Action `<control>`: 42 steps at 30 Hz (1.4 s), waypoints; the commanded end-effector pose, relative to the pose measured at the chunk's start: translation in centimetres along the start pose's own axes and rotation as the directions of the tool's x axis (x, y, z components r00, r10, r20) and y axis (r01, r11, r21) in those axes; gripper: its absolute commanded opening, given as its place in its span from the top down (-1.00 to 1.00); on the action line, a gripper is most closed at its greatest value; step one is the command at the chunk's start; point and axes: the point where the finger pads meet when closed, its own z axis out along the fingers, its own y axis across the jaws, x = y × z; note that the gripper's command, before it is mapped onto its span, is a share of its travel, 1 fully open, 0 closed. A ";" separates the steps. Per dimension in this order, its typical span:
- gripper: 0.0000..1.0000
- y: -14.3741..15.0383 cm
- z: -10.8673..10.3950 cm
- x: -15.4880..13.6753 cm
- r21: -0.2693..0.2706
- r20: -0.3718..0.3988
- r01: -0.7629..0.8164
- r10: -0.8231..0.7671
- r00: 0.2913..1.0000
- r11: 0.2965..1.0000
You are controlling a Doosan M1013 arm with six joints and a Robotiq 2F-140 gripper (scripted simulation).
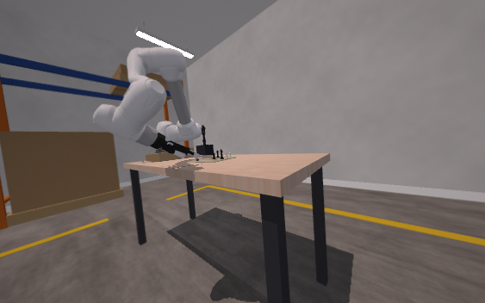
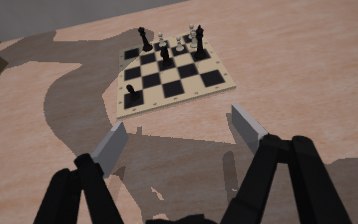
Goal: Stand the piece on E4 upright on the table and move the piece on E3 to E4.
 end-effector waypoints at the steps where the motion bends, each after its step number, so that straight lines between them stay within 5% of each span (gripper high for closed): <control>1: -1.00 0.0 0.0 0.0 0.000 0.000 0.000 0.000 1.000 1.000; 33: -1.00 0.0 0.0 0.1 0.000 0.000 0.000 0.000 1.000 1.000; 42: -1.00 0.0 -1.2 2.1 0.000 0.000 0.000 0.000 1.000 1.000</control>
